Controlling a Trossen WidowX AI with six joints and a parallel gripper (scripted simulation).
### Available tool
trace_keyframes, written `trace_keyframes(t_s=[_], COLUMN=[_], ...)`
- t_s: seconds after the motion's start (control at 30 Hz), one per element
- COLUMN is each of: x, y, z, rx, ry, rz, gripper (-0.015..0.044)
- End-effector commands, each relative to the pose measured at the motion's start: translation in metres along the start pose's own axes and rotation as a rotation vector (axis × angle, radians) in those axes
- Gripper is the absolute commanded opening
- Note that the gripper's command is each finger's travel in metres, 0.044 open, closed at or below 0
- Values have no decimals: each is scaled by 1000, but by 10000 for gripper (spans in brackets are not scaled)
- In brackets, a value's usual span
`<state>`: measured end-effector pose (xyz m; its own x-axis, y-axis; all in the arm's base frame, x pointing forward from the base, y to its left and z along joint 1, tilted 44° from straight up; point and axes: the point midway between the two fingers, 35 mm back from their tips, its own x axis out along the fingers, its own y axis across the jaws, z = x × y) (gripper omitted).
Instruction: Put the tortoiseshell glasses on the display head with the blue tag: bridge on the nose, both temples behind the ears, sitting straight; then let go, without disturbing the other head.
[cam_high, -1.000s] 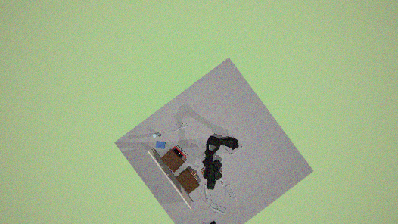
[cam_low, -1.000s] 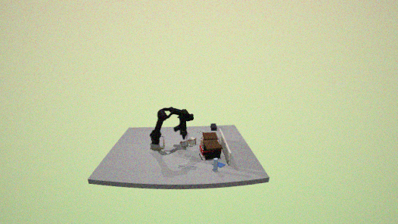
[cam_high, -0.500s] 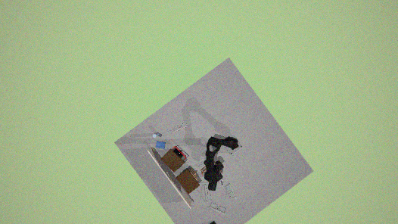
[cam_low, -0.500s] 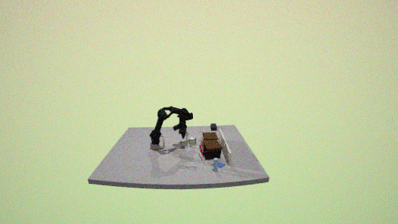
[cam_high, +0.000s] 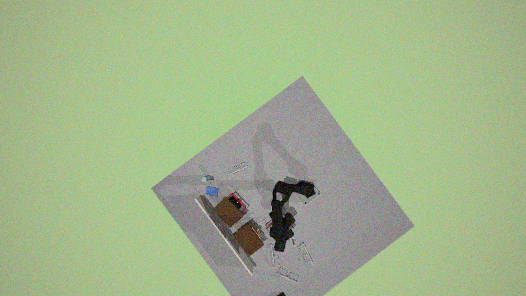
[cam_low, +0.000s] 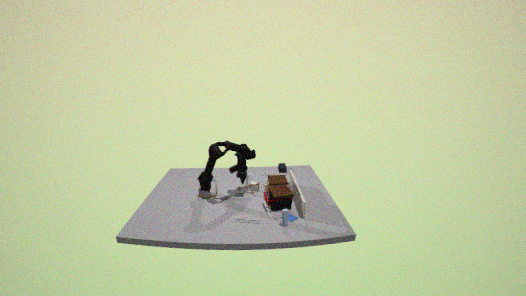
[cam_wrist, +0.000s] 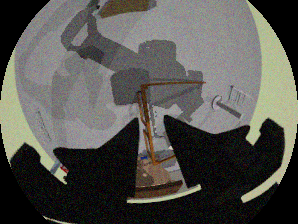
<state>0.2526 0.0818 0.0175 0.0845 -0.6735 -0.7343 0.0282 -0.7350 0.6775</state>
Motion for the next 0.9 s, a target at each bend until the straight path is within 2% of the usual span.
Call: trace_keyframes(t_s=[0.0, 0.87], x=[7, 49], y=[0, 2], z=[1, 2], rx=[-9, -8], ry=[-3, -2], rz=[6, 8], gripper=[140, 140])
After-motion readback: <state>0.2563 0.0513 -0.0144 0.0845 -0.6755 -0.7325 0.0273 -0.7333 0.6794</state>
